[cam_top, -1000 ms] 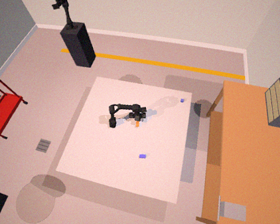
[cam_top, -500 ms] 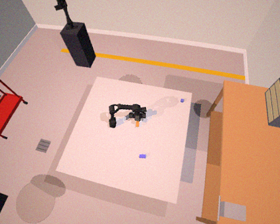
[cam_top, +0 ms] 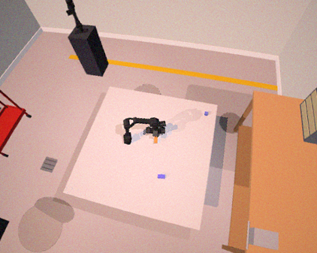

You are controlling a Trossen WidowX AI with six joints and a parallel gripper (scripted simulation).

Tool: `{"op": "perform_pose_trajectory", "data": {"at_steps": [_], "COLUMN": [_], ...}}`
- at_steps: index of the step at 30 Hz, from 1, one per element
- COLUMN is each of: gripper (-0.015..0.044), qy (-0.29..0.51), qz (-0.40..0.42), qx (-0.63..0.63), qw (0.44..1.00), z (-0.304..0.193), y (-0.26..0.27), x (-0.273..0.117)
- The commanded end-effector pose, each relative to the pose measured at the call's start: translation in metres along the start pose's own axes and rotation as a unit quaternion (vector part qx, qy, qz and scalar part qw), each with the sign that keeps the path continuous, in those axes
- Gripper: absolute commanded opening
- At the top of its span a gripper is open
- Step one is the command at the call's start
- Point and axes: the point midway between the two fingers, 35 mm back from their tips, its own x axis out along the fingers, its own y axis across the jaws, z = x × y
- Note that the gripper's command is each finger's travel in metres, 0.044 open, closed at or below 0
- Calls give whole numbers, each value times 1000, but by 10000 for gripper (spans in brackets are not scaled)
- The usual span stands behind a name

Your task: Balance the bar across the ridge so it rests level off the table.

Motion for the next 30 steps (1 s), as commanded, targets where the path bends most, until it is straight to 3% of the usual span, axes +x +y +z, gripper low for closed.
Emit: {"op": "perform_pose_trajectory", "data": {"at_steps": [1, 6, 10, 18, 30], "gripper": [316, 440, 440, 440, 440], "qy": [0, 0, 0, 0, 0], "qz": [0, 0, 0, 0, 0], "qx": [0, 0, 0, 0, 0], "qw": [1000, 1000, 1000, 1000, 1000], "z": [0, 0, 0, 0, 0], "y": [0, 0, 1, 1, 0], "x": [0, 0, -8, -98, -100]}}
